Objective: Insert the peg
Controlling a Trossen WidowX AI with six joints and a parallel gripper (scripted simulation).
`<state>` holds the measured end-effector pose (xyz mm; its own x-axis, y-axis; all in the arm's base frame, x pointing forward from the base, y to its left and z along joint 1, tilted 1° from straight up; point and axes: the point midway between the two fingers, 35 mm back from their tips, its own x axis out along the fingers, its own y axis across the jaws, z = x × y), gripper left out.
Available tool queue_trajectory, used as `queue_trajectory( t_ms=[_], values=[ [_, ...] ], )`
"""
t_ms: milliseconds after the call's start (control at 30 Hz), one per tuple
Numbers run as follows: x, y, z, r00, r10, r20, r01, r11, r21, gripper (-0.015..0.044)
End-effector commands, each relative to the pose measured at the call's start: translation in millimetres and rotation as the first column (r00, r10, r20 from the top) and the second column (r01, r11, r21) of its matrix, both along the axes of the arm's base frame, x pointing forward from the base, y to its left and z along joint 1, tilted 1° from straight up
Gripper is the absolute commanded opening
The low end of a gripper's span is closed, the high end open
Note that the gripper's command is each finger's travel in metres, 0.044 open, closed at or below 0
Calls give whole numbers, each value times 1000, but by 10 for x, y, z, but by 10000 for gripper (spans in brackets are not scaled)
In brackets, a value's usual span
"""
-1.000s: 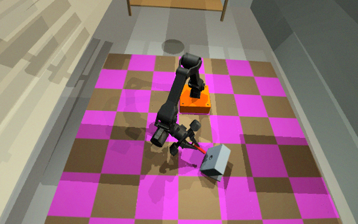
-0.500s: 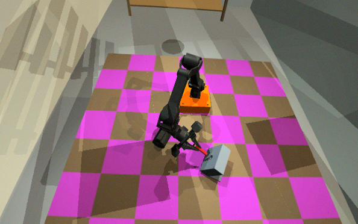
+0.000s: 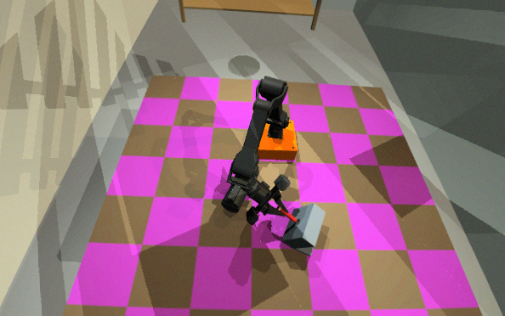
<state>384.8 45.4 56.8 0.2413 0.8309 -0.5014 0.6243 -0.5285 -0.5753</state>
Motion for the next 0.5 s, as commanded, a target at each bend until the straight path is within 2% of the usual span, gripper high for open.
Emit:
queue_trajectory(
  t_ms=[0, 467],
  values=[
    [-10, 26, -22, 1000, -1, -6, 1, 1000, 4, 0],
    [0, 0, 0, 1000, 0, 0, 0, 1000, 0, 0]
  ],
)
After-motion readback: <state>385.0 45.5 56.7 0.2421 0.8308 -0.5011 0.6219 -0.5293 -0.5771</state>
